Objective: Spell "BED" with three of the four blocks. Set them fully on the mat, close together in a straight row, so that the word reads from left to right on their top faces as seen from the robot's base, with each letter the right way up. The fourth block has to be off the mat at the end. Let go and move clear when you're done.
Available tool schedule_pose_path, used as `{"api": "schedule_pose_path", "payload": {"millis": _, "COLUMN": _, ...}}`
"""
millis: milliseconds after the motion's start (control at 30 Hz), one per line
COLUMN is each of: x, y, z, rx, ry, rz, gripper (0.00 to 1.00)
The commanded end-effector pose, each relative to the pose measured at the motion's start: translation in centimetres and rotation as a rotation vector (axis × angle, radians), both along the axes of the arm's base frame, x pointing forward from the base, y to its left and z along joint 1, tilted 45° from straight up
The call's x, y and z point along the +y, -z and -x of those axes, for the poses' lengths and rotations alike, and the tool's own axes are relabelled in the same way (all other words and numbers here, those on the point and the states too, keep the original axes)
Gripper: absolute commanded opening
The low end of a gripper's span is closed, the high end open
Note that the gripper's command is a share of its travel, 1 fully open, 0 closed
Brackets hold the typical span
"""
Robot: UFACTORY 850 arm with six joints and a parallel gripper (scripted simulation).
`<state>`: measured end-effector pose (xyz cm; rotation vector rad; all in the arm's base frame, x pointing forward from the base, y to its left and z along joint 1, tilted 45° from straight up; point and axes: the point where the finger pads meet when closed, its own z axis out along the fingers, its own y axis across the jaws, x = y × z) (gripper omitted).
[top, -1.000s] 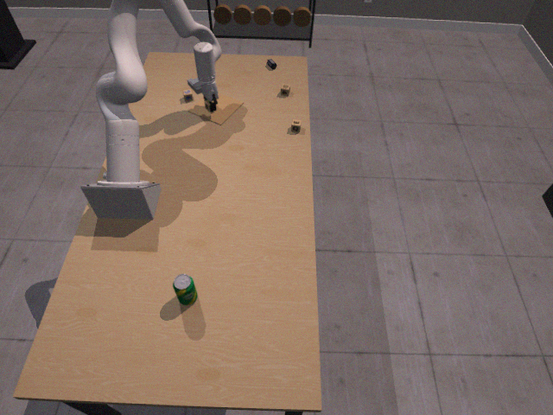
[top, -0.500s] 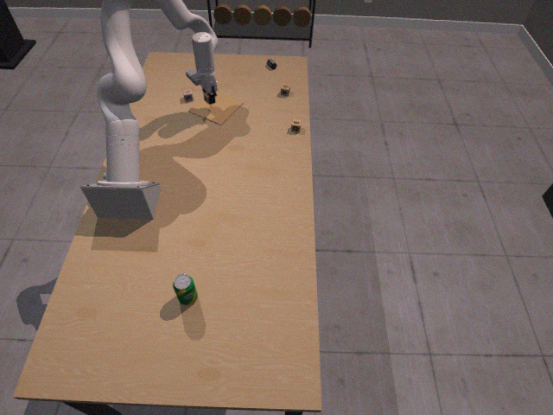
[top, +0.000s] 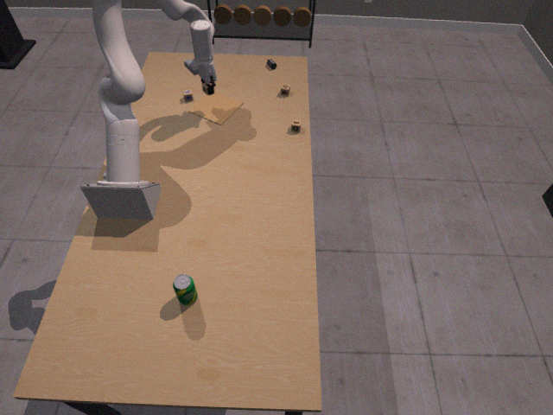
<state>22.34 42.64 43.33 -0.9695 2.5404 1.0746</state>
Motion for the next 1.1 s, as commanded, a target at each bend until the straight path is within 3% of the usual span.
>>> {"api": "schedule_pose_path", "payload": {"millis": 0, "x": -0.01, "y": -0.13, "z": -0.04, "rx": -0.001, "ry": 0.000, "rz": -0.001, "gripper": 0.41}}
{"api": "schedule_pose_path", "payload": {"millis": 233, "x": 0.02, "y": -0.10, "z": -0.03, "rx": 0.018, "ry": 0.020, "rz": 0.000, "gripper": 0.41}}
{"api": "schedule_pose_path", "payload": {"millis": 500, "x": 0.19, "y": 0.07, "z": -0.03, "rx": 0.127, "ry": 0.129, "rz": 0.008, "gripper": 0.41}}
{"api": "schedule_pose_path", "payload": {"millis": 1000, "x": 0.72, "y": 0.61, "z": 0.00, "rx": 0.482, "ry": 0.485, "rz": 0.033, "gripper": 0.41}}
{"api": "schedule_pose_path", "payload": {"millis": 1067, "x": 0.72, "y": 0.61, "z": 0.00, "rx": 0.482, "ry": 0.485, "rz": 0.033, "gripper": 0.41}}
